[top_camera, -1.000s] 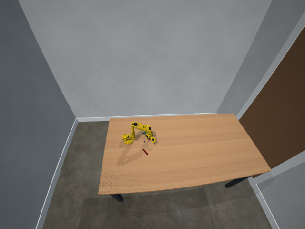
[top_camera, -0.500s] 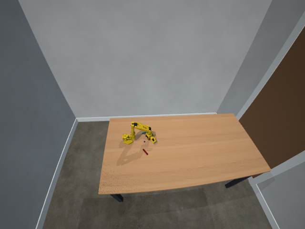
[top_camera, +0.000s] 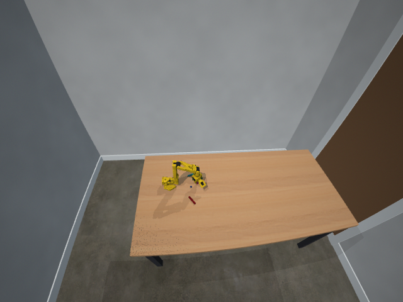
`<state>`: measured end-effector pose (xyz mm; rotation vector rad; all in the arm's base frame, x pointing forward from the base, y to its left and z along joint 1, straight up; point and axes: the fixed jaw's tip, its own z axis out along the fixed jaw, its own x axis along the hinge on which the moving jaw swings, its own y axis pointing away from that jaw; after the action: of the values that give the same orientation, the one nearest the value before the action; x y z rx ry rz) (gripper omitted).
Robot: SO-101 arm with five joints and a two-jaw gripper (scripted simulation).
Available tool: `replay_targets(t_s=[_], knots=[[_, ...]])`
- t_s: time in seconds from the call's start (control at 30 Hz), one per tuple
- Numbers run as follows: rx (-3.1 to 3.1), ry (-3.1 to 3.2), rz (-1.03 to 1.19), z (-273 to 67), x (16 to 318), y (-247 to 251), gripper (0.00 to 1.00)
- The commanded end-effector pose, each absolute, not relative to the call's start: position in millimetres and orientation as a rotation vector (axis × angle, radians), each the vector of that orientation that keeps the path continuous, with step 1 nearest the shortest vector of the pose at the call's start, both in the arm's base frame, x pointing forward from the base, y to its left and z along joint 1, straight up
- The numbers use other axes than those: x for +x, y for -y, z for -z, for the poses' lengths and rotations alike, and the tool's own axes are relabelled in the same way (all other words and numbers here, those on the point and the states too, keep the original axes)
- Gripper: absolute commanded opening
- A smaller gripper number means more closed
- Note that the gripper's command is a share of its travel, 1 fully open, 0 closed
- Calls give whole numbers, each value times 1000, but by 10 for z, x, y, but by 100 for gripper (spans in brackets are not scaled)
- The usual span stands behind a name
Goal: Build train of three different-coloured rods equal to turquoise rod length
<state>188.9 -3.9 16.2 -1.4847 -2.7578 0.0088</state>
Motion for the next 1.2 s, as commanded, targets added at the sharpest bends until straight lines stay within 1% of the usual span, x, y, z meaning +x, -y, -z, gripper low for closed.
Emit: replay_targets(t_s=[0.0,0.37,0.77,1.17], knots=[[-1517,2823,49,-360,2009,48,0],[-1517,2823,48,-539,1971,58,0],[-1527,2818,47,-543,1951,88,0],[-1613,2773,35,-503,1769,322,0]])
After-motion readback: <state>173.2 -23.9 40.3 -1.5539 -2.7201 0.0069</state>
